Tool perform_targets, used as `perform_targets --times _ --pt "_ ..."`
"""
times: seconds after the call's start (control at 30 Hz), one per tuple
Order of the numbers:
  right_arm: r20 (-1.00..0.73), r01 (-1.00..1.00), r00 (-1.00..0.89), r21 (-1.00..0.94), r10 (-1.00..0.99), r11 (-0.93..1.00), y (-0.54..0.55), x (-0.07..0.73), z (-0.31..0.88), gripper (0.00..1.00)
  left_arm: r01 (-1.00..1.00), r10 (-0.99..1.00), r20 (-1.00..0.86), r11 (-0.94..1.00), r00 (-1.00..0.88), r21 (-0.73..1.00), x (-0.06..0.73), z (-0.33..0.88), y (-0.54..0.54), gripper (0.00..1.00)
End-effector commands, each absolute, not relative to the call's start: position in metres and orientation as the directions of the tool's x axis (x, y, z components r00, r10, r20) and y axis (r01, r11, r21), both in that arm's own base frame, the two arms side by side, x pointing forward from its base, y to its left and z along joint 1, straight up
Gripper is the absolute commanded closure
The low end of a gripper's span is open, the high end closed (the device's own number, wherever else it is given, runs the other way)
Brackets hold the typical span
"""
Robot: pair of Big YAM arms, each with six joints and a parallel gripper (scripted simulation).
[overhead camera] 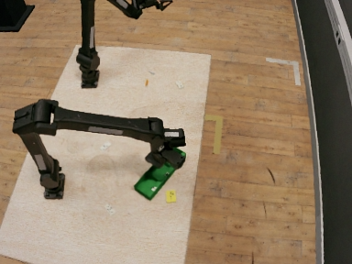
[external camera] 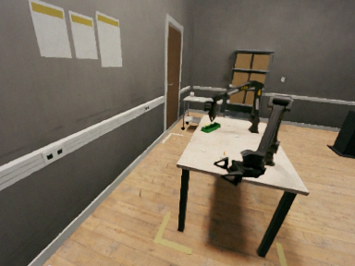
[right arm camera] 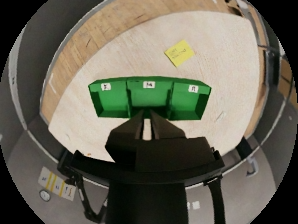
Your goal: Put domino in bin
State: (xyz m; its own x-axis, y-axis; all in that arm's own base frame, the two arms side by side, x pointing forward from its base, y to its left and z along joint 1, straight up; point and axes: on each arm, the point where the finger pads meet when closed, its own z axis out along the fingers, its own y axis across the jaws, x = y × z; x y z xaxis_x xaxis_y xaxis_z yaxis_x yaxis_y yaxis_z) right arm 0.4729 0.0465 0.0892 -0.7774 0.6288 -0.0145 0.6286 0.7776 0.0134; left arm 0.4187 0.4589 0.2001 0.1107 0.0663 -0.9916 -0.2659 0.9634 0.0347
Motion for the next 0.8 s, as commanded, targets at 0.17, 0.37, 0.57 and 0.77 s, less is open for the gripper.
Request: perform_targets --times 0.17,0.37,0.57,0.77 --pt "-0.021 0.629 -0.776 0.023 0.63 0.777 0.069 0.501 0.096 0.91 -0.282 0.083 -0.989 0.958 0.119 0.047 0.413 0.208 0.468 0.0" --pt "-0.02 0.629 -0.776 0.024 0.63 0.777 0.093 0.519 0.096 0.91 -0.282 0.083 -0.989 0.958 0.119 0.047 0.413 0.208 0.468 0.0" --pt "-0.019 0.641 -0.767 0.025 0.641 0.767 0.102 0.533 0.096 0.91 -0.282 0.083 -0.989 0.958 0.119 0.047 0.413 0.208 0.468 0.0" --pt "0.016 0.631 -0.775 -0.02 0.631 0.776 0.116 0.518 0.075 0.91 -0.282 0.083 -0.989 0.958 0.119 0.047 0.413 0.208 0.468 0.0"
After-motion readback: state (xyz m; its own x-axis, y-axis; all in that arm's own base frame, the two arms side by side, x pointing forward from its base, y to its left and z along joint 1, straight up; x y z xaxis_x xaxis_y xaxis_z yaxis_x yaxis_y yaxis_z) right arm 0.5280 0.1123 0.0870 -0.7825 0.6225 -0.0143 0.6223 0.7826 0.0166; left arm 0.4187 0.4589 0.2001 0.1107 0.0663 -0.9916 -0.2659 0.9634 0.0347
